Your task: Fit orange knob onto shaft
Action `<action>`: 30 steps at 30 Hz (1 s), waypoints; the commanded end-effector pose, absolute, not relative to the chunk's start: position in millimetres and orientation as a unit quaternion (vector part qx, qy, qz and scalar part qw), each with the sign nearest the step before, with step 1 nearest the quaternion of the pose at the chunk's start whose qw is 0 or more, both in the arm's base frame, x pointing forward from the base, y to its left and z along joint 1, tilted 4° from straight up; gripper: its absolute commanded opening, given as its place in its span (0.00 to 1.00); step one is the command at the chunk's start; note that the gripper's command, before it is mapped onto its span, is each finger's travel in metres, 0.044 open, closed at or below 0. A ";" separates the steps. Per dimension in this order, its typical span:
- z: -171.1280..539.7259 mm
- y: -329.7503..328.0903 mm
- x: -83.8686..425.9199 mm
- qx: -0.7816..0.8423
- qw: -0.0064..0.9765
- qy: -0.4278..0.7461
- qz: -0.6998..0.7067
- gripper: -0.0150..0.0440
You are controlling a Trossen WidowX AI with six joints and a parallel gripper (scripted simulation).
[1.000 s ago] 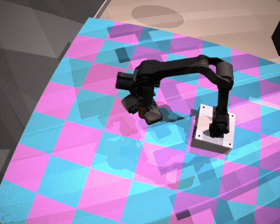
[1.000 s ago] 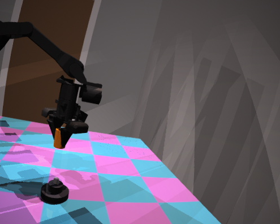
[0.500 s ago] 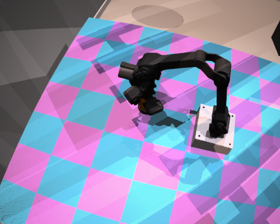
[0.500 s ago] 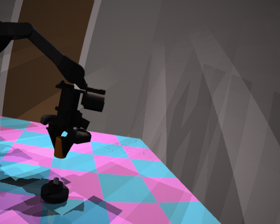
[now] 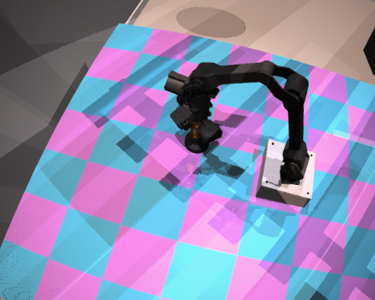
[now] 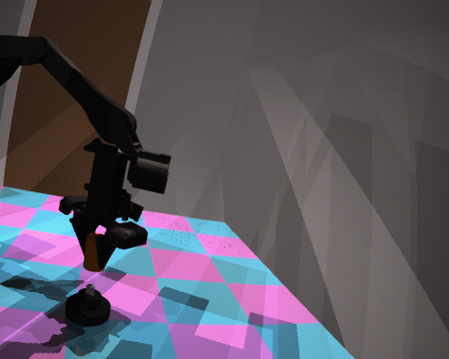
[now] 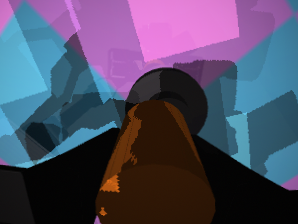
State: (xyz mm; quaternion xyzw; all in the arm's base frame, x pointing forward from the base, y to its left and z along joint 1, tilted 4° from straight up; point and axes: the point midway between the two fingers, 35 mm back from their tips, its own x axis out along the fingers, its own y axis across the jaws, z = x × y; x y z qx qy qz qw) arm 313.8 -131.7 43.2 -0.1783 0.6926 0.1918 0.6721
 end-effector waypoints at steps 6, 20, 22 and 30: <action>38.6 -149.6 307.9 -0.185 0.671 0.692 0.192 0.25; 16.1 -150.9 307.1 -0.181 0.672 0.693 0.189 0.25; 16.6 -151.5 307.3 -0.181 0.672 0.693 0.189 0.25; 18.8 -152.9 309.1 -0.181 0.672 0.693 0.189 0.25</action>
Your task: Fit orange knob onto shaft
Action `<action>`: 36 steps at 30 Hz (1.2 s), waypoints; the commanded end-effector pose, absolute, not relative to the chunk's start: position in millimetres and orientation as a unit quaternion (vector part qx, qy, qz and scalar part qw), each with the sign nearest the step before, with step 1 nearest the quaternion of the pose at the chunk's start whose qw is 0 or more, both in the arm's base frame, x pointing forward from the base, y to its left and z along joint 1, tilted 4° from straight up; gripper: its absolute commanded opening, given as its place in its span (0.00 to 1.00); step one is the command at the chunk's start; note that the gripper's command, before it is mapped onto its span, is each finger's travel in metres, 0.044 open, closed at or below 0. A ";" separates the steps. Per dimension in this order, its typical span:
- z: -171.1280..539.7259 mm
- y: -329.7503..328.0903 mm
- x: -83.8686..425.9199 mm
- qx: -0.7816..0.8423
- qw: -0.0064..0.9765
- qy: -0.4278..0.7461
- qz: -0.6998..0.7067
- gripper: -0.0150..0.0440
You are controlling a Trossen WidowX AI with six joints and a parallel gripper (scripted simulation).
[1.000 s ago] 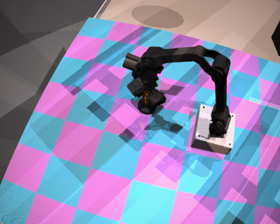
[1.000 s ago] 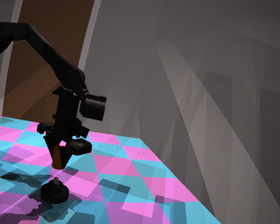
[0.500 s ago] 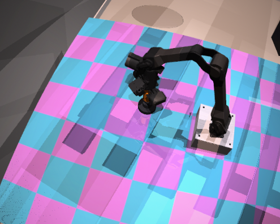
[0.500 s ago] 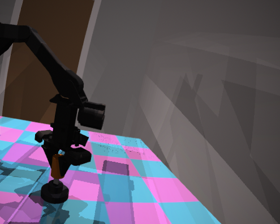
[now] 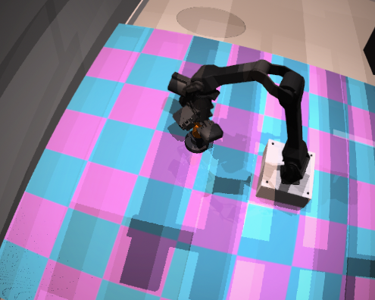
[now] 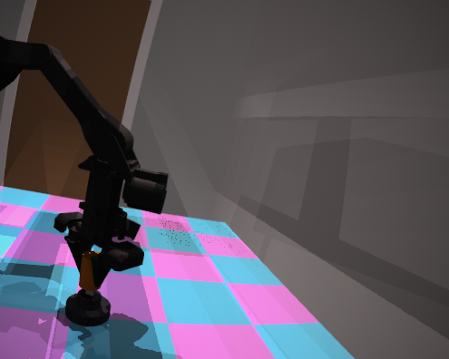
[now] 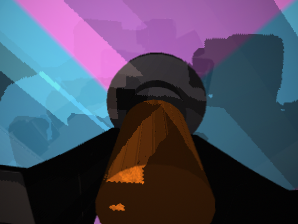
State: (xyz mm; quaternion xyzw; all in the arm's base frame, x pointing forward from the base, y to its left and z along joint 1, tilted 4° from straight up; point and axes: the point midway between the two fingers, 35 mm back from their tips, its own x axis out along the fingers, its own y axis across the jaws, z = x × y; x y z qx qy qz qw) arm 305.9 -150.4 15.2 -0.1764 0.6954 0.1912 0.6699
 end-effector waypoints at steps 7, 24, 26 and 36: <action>13.5 -153.0 310.3 -0.181 0.672 0.693 0.188 0.25; 17.7 -152.7 310.0 -0.190 0.669 0.691 0.197 0.25; 18.1 -152.4 309.4 -0.210 0.663 0.684 0.218 0.25; 14.4 -151.2 306.1 -0.251 0.649 0.670 0.260 0.25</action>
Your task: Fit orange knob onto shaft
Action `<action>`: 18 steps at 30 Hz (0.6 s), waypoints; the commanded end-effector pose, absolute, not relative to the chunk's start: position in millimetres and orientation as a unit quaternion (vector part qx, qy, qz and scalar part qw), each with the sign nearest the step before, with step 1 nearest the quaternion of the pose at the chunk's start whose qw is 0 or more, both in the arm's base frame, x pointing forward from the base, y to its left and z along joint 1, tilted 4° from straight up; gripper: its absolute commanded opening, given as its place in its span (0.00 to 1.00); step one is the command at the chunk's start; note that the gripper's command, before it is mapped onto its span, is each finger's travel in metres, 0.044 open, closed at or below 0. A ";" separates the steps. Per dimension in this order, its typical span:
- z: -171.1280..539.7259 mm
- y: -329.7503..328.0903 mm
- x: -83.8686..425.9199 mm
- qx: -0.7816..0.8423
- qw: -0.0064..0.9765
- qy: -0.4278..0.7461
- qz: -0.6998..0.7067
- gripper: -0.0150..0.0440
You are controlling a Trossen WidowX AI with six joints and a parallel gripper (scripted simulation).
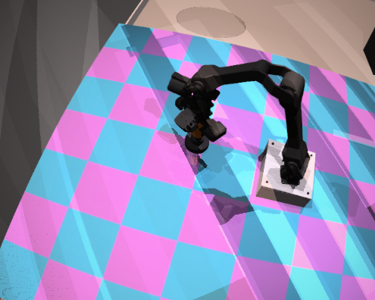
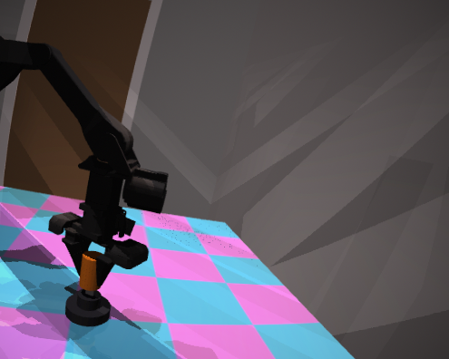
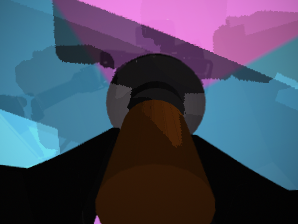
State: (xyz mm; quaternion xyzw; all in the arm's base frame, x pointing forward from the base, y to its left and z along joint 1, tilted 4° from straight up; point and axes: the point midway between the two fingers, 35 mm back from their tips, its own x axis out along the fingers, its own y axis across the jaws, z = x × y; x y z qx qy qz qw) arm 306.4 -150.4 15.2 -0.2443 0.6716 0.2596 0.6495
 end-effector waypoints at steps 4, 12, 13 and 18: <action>13.0 -151.6 306.7 -0.251 0.649 0.670 0.260 0.25; 12.4 -151.6 307.0 -0.251 0.649 0.670 0.260 0.25; 12.4 -151.6 307.0 -0.251 0.649 0.670 0.260 0.25; 15.3 -151.6 307.3 -0.251 0.649 0.670 0.260 0.25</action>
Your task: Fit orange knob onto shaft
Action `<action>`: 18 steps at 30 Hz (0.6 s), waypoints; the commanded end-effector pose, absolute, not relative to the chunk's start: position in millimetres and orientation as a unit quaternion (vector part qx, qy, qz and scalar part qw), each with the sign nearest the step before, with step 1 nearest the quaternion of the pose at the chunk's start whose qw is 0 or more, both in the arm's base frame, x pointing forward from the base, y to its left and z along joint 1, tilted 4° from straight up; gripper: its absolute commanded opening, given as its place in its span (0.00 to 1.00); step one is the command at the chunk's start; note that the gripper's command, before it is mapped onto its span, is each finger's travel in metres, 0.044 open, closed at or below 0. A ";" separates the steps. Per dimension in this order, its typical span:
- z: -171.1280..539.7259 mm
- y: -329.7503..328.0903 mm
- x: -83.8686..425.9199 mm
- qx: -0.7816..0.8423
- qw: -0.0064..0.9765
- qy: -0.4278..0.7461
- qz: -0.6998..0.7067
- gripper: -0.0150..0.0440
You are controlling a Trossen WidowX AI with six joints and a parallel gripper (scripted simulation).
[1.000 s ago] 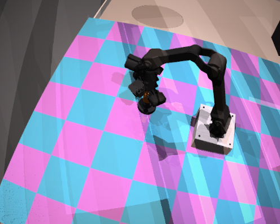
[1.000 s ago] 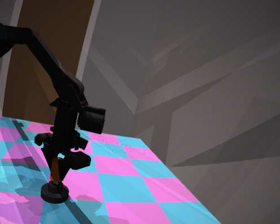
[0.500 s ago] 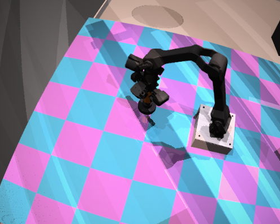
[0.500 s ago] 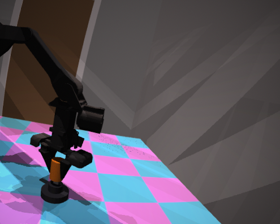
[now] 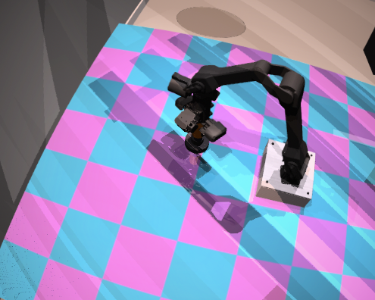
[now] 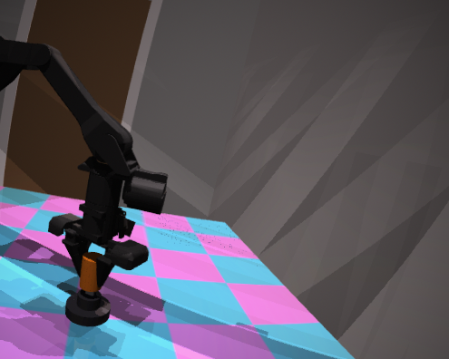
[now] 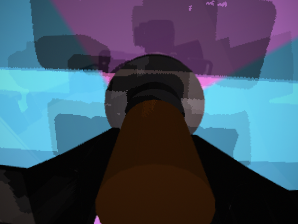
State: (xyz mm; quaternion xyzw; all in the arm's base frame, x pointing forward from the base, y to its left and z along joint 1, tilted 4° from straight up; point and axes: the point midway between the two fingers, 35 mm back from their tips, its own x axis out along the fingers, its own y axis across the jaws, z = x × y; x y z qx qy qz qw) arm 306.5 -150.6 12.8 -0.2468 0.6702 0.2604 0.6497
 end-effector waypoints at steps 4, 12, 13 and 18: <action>17.4 -151.8 308.0 -0.251 0.649 0.670 0.260 0.25; 19.0 -152.5 309.6 -0.317 0.619 0.639 0.329 0.25; 19.0 -152.7 310.0 -0.317 0.619 0.639 0.329 0.25; 15.8 -153.4 311.2 -0.317 0.619 0.639 0.329 0.25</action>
